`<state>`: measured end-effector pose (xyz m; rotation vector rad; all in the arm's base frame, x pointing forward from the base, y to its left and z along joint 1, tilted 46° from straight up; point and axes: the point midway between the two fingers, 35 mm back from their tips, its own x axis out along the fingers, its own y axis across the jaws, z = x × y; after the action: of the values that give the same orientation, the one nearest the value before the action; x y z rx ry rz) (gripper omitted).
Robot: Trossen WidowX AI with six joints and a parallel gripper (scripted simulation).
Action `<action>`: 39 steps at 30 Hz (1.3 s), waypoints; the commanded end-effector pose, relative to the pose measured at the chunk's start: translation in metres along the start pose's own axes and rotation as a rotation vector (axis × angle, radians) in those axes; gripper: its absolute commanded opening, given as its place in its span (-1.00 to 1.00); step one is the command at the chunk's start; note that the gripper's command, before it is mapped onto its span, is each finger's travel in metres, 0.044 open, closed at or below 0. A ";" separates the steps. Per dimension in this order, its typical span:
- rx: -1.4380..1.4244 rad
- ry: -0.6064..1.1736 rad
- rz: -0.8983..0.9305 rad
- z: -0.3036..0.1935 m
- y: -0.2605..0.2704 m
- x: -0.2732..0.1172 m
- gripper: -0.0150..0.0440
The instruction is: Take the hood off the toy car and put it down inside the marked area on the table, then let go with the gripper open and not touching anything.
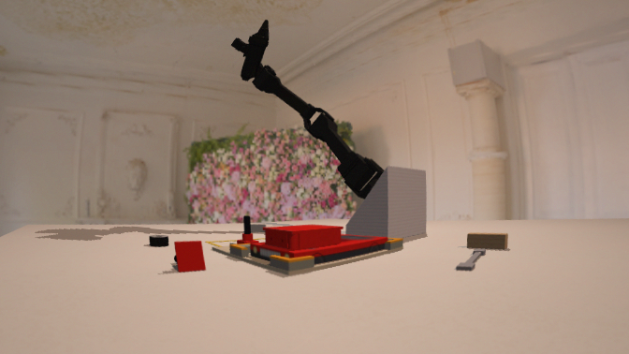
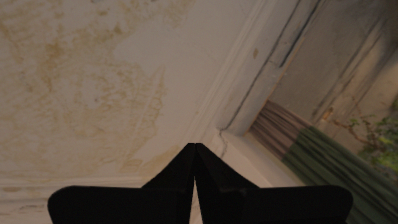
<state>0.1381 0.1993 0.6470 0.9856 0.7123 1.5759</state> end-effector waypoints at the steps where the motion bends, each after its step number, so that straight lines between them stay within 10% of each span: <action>1: 0.004 -0.004 -0.001 0.002 -0.002 0.000 -0.40; 17: 0.229 -0.314 -0.245 0.098 -0.171 0.026 1.00; 39: 0.462 -0.487 -1.079 0.079 -0.476 -0.019 1.00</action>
<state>0.4293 0.2862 0.3174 1.0703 0.9846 0.3324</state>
